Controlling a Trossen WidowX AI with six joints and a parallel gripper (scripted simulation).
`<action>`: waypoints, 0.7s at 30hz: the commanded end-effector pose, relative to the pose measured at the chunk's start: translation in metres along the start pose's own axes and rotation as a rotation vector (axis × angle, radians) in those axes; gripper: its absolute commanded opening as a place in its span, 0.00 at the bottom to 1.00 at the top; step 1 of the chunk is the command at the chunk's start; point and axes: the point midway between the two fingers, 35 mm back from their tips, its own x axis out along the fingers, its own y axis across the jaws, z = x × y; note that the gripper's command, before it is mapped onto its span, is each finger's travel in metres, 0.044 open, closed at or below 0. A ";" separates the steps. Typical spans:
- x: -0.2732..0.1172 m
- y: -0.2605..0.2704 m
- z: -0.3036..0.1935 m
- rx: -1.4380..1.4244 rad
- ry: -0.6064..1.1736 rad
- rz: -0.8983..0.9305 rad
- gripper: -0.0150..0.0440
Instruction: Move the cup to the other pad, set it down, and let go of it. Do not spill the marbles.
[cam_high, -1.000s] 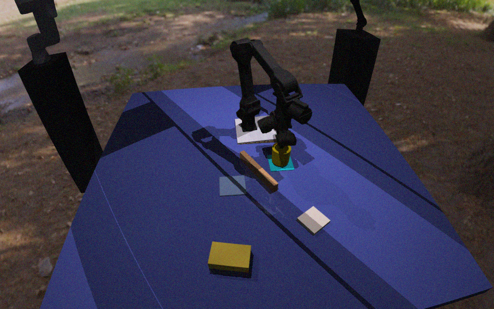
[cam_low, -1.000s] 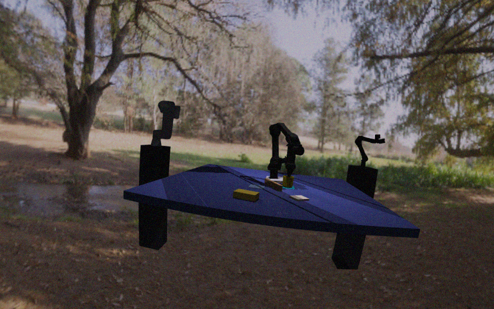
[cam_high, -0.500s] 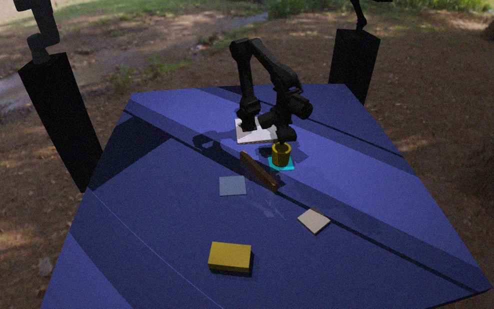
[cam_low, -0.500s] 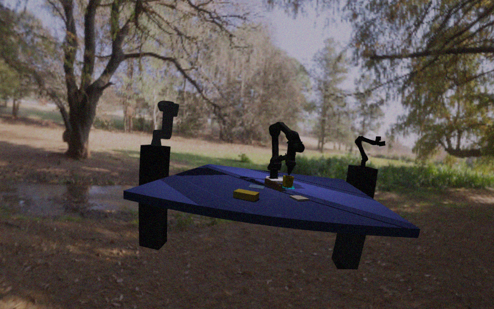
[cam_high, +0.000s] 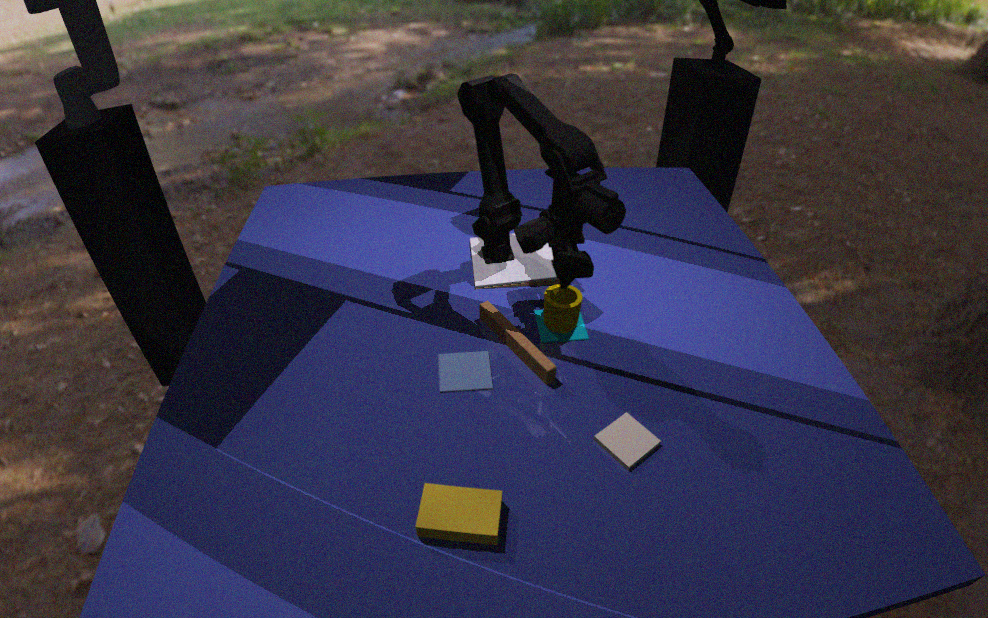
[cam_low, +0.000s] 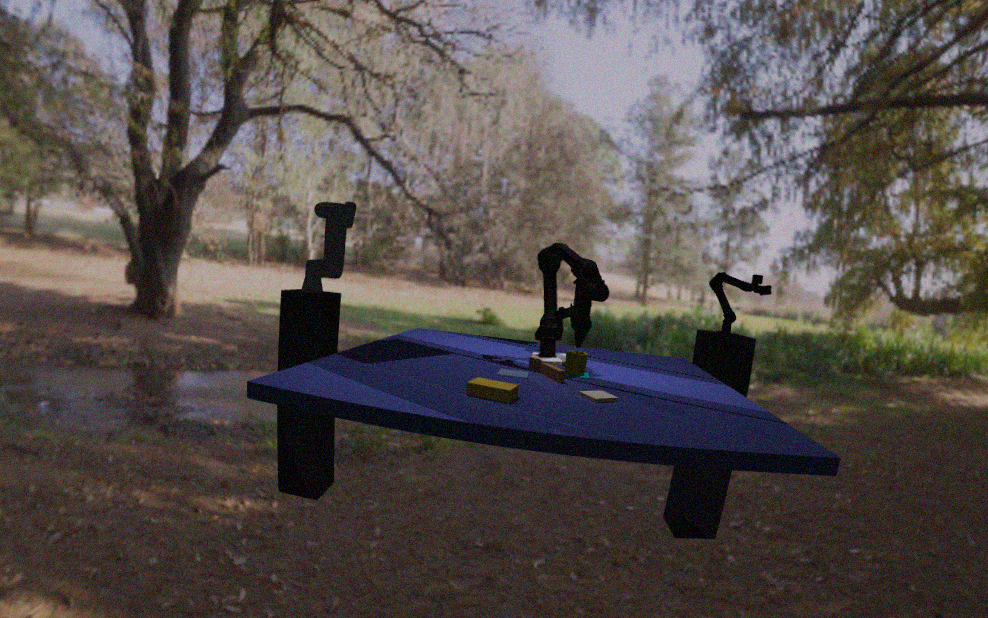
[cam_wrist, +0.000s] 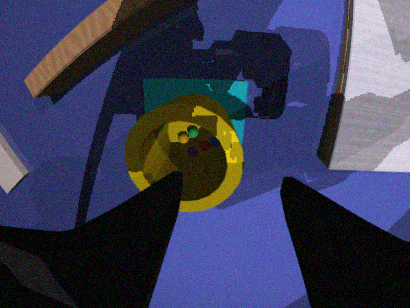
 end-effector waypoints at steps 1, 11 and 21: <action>0.001 0.000 0.000 0.000 0.000 -0.001 0.86; -0.022 0.001 -0.001 0.001 0.002 0.000 1.00; -0.053 0.001 0.000 0.003 0.005 0.002 1.00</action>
